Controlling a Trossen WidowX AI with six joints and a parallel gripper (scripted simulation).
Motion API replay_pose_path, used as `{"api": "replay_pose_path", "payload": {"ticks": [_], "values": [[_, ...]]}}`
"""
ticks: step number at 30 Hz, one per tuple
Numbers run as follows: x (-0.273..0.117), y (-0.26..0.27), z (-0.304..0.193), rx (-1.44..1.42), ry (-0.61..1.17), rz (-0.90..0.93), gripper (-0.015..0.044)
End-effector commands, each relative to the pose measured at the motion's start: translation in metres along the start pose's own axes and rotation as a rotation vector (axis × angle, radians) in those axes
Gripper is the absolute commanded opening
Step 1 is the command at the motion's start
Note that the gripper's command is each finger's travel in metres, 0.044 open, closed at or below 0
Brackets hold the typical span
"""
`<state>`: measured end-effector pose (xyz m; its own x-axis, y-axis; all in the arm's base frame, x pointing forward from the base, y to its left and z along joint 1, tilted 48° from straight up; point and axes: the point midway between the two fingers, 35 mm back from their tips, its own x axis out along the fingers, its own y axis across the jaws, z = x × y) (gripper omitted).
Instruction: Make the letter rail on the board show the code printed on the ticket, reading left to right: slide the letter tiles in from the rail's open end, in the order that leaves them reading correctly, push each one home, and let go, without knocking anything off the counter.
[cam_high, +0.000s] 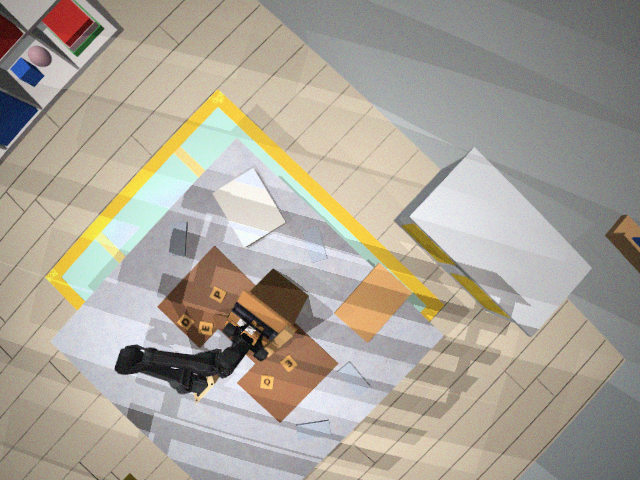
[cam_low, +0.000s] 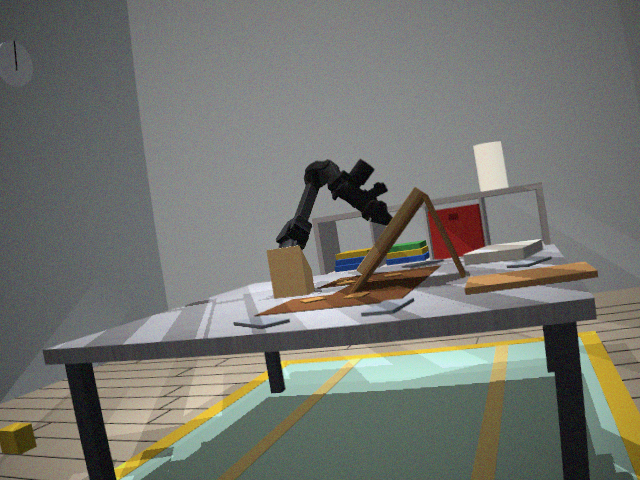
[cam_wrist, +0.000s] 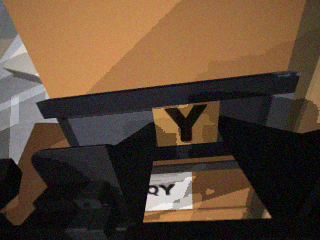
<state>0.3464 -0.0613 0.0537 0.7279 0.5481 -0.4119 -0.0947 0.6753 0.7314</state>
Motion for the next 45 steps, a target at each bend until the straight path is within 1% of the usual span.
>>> {"api": "replay_pose_path", "payload": {"ticks": [1,45], "values": [[0.001,-0.003,0.0,-0.002,0.001,0.005,0.0],[0.0,-0.027,0.0,-0.003,0.001,0.005,0.0]]}}
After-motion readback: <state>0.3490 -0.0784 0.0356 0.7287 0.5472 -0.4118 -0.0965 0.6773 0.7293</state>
